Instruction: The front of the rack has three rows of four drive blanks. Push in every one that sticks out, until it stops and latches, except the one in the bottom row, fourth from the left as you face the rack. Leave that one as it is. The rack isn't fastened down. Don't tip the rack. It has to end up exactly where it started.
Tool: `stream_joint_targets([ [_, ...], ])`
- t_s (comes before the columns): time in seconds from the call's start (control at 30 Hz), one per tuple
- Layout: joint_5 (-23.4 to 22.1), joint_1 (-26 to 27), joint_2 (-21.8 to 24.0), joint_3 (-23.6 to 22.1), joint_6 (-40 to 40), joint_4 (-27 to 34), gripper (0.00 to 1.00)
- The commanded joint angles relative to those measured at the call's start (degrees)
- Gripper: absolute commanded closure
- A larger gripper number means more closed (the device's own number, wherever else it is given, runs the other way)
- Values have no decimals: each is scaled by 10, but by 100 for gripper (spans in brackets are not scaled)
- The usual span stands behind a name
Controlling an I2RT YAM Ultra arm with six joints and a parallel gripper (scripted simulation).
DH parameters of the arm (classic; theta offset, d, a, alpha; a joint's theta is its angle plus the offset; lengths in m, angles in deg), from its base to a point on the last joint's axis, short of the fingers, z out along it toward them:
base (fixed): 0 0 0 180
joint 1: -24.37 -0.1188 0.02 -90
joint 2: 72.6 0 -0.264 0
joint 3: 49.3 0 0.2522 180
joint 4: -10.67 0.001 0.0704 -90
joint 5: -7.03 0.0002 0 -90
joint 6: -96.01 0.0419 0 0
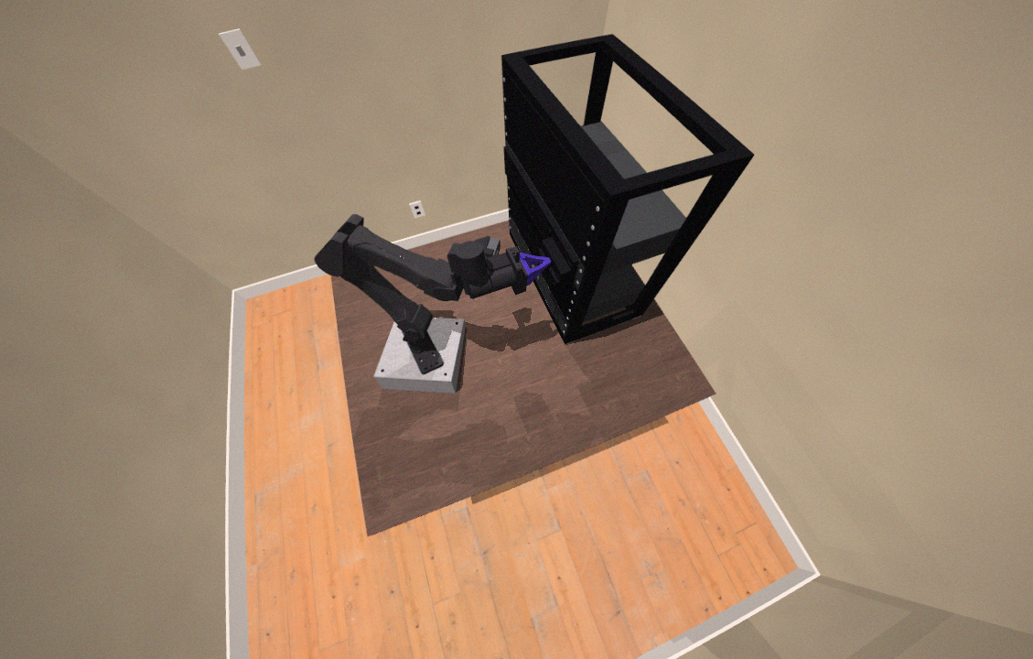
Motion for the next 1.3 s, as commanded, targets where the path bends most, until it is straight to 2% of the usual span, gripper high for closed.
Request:
stream_joint_targets([
  [0.0, 22, -8, -16, 28, -1, -17, 100],
  [0.47, 23, -9, -20, 31, -1, -18, 100],
  [0.67, 28, -14, -40, 45, -2, -23, 100],
  [1.27, 28, -14, -41, 46, -1, -23, 100],
])
